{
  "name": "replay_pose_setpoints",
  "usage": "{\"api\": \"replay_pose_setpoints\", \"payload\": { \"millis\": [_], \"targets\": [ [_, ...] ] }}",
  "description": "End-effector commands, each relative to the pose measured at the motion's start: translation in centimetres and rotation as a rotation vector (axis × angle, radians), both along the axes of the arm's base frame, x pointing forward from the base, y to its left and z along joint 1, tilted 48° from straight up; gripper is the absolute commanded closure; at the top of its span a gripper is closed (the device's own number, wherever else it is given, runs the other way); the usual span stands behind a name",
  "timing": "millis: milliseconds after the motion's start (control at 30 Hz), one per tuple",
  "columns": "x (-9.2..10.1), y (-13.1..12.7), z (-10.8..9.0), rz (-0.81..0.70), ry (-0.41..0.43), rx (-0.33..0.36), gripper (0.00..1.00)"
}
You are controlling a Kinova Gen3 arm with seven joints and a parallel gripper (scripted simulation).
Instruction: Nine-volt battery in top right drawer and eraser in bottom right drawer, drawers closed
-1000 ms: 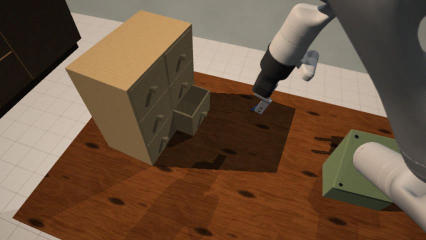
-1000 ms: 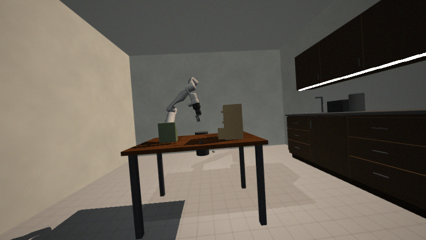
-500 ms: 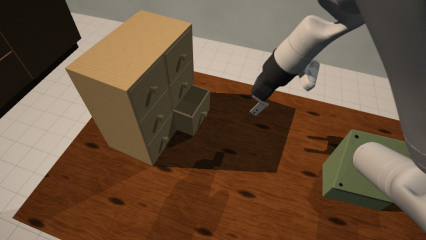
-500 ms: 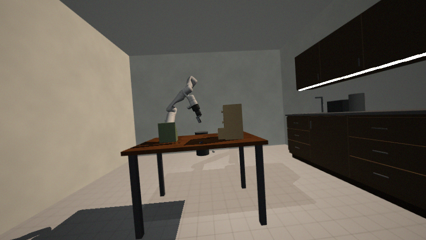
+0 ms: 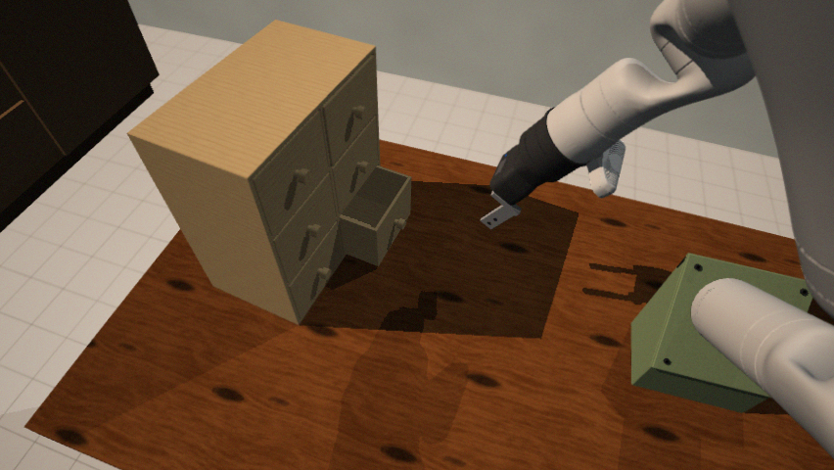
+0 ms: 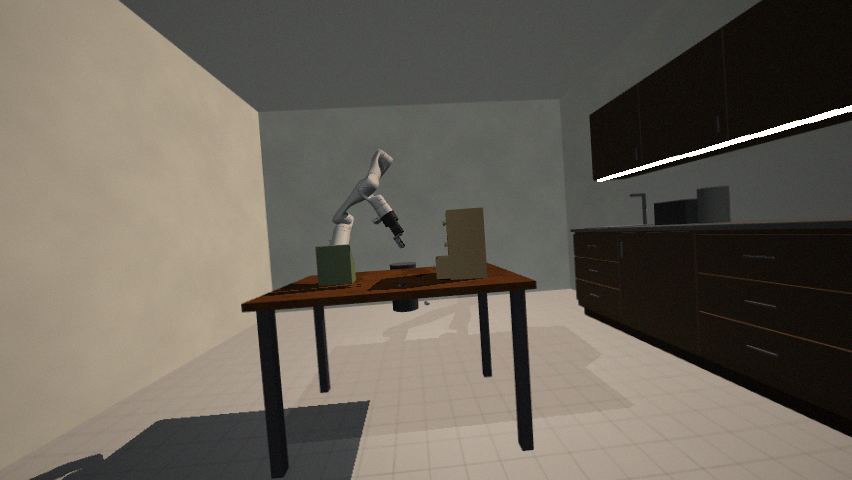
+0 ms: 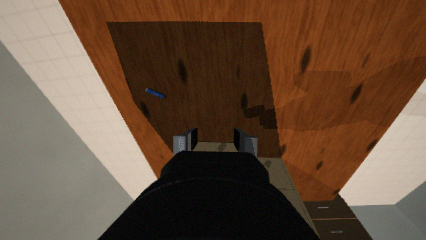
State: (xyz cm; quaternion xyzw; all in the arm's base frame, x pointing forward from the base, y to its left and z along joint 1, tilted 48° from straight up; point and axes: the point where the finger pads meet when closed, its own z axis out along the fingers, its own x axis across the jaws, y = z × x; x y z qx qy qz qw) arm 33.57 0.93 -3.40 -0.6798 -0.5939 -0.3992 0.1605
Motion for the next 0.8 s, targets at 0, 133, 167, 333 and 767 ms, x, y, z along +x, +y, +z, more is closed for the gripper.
{"api": "replay_pose_setpoints", "payload": {
  "millis": [0, 133, 167, 333, 767],
  "targets": [
    [-0.4, 0.3, -0.3, -0.028, -0.005, 0.010, 0.00],
    [-0.1, 0.6, -0.6, -0.060, -0.034, 0.011, 0.00],
    [-0.1, 0.7, -0.7, -0.068, -0.042, 0.011, 0.00],
    [0.2, 1.1, -1.1, -0.108, -0.078, 0.012, 0.00],
    [0.7, 2.0, -1.9, -0.189, -0.153, 0.014, 0.00]
  ]
}}
